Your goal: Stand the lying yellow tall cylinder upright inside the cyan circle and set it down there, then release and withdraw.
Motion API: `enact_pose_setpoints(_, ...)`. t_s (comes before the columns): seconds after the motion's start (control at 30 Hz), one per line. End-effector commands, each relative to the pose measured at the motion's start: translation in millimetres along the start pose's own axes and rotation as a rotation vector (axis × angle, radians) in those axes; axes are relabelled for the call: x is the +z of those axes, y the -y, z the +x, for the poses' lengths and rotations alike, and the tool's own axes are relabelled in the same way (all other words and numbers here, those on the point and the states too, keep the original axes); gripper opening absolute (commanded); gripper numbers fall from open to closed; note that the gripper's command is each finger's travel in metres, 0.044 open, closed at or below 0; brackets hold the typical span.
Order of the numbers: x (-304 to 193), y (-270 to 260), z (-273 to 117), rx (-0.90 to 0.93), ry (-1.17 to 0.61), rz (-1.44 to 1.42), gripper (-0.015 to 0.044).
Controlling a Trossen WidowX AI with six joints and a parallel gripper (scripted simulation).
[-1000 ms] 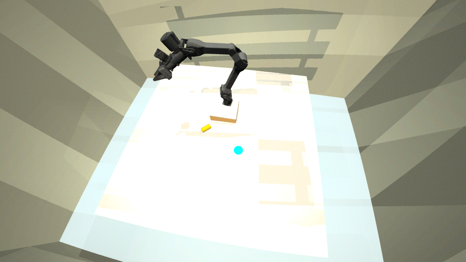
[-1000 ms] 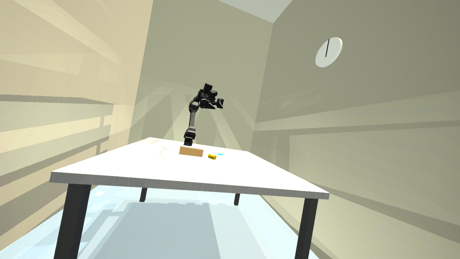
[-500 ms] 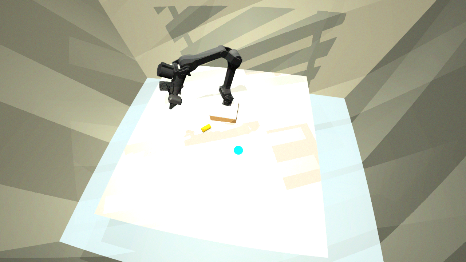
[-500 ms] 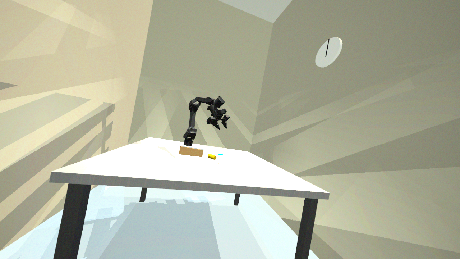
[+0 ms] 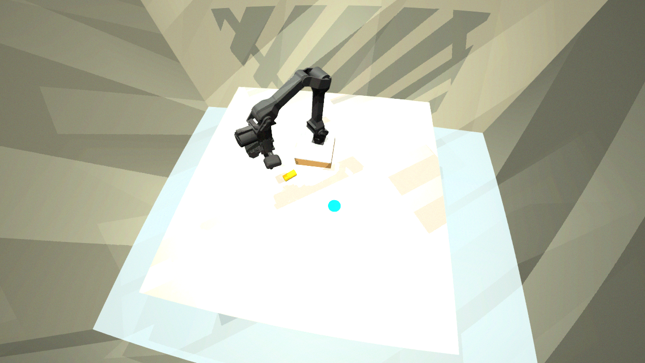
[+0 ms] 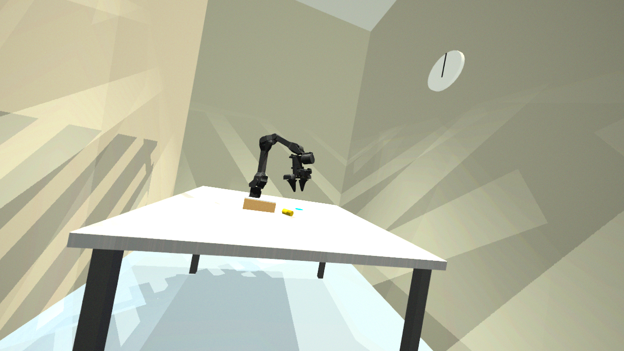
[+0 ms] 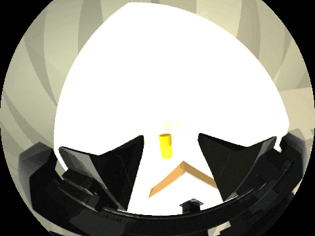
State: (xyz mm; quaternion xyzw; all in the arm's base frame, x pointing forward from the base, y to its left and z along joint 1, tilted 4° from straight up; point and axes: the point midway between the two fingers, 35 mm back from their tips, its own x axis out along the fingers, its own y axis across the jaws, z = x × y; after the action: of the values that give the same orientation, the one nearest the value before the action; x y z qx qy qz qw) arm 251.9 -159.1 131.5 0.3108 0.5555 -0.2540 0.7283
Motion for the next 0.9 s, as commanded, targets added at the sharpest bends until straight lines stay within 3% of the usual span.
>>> enact_pose_setpoints(0.0, -30.0, -11.2, 17.5, -0.06, -0.137, -0.068, 0.0309)
enact_pose_setpoints(0.33, -46.4, -15.9, 27.1, -0.096, -0.208, -0.111, 0.0309)
enact_pose_setpoints(0.63, -66.0, -5.5, 125.6, -0.095, -0.208, -0.111, 0.0309)
enact_pose_setpoints(0.83, -69.2, -4.2, 132.6, -0.095, -0.209, -0.111, 0.0309)
enact_pose_setpoints(0.87, -69.2, -4.2, 132.6, -0.095, -0.209, -0.111, 0.0283)
